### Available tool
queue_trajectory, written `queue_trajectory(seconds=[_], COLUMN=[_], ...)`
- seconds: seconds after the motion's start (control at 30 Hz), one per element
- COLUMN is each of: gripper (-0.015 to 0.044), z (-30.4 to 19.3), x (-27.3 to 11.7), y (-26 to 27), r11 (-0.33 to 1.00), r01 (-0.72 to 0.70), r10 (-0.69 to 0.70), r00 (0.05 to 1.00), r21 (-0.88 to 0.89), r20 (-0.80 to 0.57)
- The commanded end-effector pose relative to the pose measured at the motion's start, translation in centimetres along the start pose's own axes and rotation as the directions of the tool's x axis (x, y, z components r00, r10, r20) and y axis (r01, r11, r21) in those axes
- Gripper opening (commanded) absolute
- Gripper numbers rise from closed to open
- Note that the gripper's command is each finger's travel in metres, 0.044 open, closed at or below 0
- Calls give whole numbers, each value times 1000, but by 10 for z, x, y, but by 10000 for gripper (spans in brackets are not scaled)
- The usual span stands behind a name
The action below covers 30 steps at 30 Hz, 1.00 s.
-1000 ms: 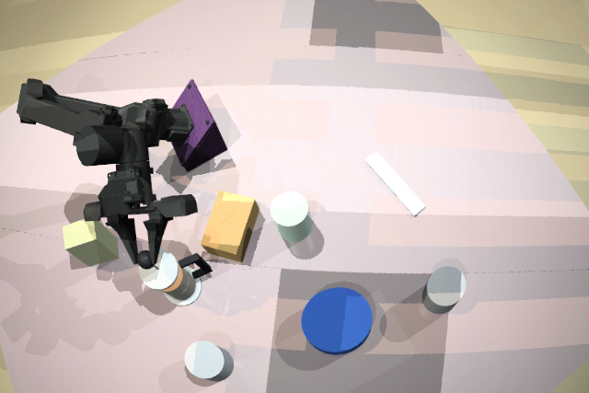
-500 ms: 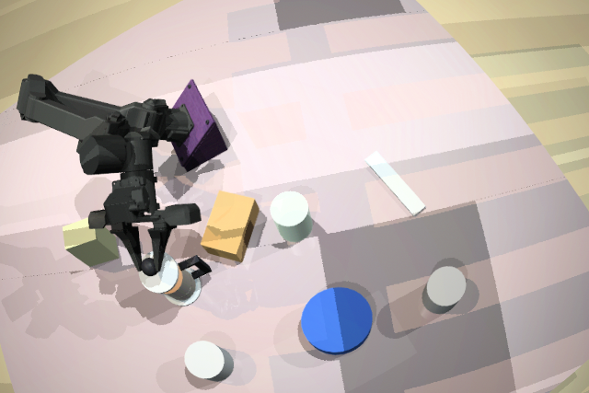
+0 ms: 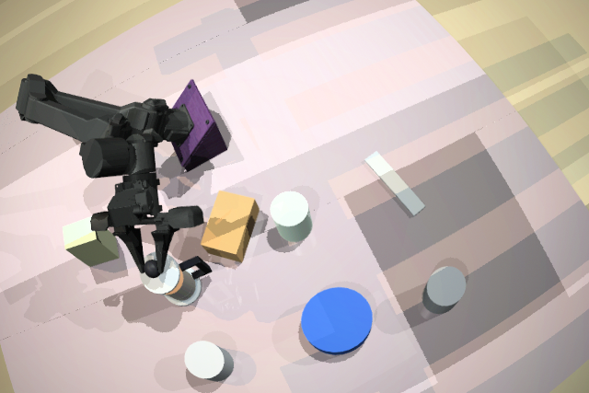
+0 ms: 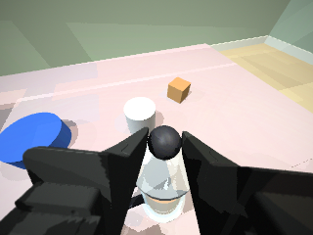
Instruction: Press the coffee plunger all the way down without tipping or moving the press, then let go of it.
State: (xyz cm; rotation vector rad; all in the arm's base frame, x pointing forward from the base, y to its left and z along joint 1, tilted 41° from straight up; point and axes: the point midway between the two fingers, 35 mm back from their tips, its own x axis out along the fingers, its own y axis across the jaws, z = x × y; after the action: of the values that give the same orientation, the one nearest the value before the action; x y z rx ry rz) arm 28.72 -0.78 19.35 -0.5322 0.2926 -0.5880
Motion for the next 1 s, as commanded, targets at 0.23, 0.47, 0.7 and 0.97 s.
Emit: queue_trajectory(seconds=[0.23, 0.47, 0.7, 0.97], gripper=[123, 123, 123, 228], z=[-6, -6, -1, -1], x=[3, 3, 2, 2], y=[1, 2, 2, 2], r11=[1000, 1000, 1000, 1000], r01=[13, 13, 5, 5], r10=[-13, -13, -5, -5], r00=[1000, 1000, 1000, 1000], r21=[-27, -27, -9, -9], r20=[-18, -17, -4, -4])
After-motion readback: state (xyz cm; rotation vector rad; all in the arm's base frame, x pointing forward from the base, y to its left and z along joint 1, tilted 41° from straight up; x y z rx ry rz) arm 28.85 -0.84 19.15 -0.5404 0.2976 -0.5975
